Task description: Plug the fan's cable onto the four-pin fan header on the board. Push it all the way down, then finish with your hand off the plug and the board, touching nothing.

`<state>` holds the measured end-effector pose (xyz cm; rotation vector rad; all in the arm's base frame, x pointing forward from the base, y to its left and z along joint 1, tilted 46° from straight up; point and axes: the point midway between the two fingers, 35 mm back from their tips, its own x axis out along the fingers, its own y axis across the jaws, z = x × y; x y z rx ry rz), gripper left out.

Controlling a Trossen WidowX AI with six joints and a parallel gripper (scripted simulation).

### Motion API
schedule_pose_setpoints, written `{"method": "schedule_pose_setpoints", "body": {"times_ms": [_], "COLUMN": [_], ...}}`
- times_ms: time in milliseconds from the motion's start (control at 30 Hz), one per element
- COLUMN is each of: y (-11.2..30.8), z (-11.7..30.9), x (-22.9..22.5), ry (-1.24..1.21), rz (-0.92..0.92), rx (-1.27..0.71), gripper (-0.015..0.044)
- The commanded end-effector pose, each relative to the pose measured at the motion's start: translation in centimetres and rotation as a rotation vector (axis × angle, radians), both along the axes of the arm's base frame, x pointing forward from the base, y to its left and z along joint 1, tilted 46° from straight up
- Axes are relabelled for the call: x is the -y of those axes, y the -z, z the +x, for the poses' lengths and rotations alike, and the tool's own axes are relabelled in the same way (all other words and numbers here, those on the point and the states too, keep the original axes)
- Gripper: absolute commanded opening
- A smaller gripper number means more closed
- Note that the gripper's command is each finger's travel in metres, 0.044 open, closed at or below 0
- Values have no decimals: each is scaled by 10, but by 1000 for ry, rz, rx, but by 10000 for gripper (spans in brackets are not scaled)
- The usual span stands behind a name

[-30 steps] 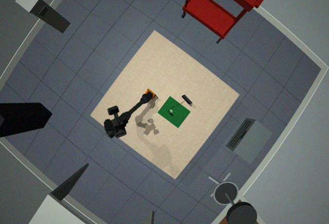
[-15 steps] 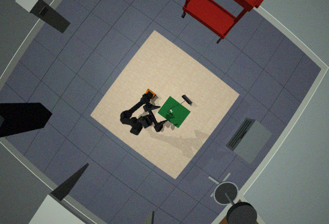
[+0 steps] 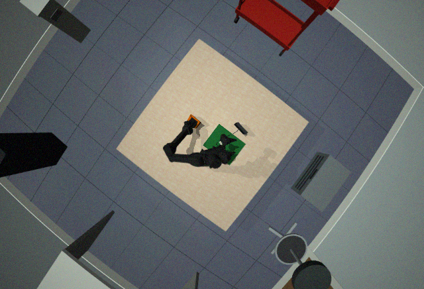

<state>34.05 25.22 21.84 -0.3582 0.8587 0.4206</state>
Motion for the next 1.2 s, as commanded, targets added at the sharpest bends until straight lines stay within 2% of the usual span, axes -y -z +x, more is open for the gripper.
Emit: {"method": "schedule_pose_setpoints", "body": {"times_ms": [0,267,500,700,967,1167], "y": [40,105,129,135,198,200], "z": [11,9,-9,-9,-13,-13], "x": [42,145,221,228,293,295], "ry": [176,529,740,744,746,746], "rz": [-139,-490,-799,-806,-810,-810], "rx": [-108,-328,-475,-478,-476,-476], "gripper": [440,440,440,440,440,440]}}
